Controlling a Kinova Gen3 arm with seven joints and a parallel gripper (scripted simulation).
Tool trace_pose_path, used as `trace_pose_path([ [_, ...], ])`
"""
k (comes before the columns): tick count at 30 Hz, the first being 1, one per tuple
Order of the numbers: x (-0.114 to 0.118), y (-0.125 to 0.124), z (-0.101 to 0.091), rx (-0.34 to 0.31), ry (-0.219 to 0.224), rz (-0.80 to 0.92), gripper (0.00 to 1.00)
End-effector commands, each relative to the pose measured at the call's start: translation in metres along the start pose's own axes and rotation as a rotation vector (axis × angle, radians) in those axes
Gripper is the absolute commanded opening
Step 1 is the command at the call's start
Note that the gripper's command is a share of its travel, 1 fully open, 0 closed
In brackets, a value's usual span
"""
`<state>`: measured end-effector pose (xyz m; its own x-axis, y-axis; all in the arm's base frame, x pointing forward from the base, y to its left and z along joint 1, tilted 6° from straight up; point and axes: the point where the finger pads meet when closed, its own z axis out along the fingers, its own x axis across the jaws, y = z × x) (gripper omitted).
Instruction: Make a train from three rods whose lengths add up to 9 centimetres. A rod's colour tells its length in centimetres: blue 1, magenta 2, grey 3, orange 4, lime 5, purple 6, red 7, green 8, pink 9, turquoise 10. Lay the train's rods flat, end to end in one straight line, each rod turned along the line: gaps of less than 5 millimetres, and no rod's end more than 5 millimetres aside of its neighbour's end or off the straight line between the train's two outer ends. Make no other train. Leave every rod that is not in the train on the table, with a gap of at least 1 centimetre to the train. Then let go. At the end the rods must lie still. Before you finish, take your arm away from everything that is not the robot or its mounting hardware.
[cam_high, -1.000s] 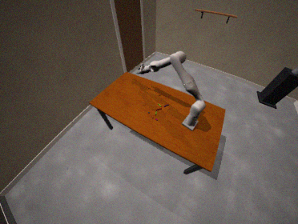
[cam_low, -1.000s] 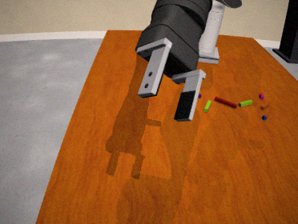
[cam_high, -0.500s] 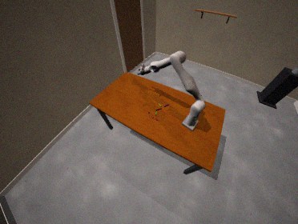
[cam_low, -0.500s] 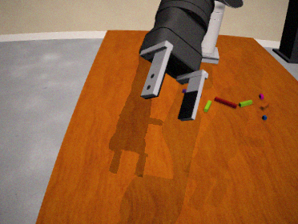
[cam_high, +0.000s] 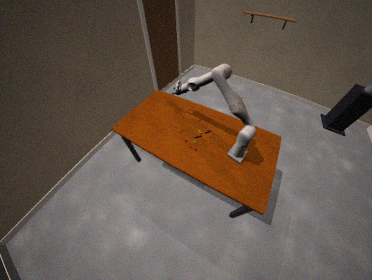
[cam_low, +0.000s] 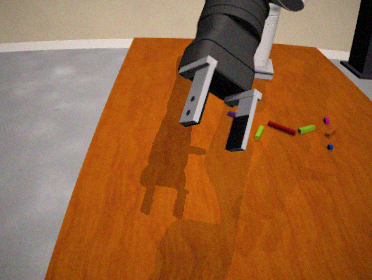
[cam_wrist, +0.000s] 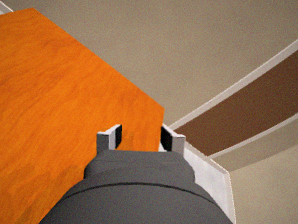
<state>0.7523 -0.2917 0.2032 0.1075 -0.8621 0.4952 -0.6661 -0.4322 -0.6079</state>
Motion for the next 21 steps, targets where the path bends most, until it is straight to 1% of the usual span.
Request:
trace_pose_path([
  [1, -0.0008, -0.003, -0.0021, 0.001, 0.0, -0.003, 1.0],
  [11, -0.0008, -0.003, -0.0021, 0.001, 0.0, -0.003, 1.0],
  [12, -0.0075, 0.0027, -0.0052, -0.013, -0.01, 0.035, 1.0],
  [21, -0.0075, 0.0027, -0.0052, -0.013, -0.01, 0.035, 1.0],
])
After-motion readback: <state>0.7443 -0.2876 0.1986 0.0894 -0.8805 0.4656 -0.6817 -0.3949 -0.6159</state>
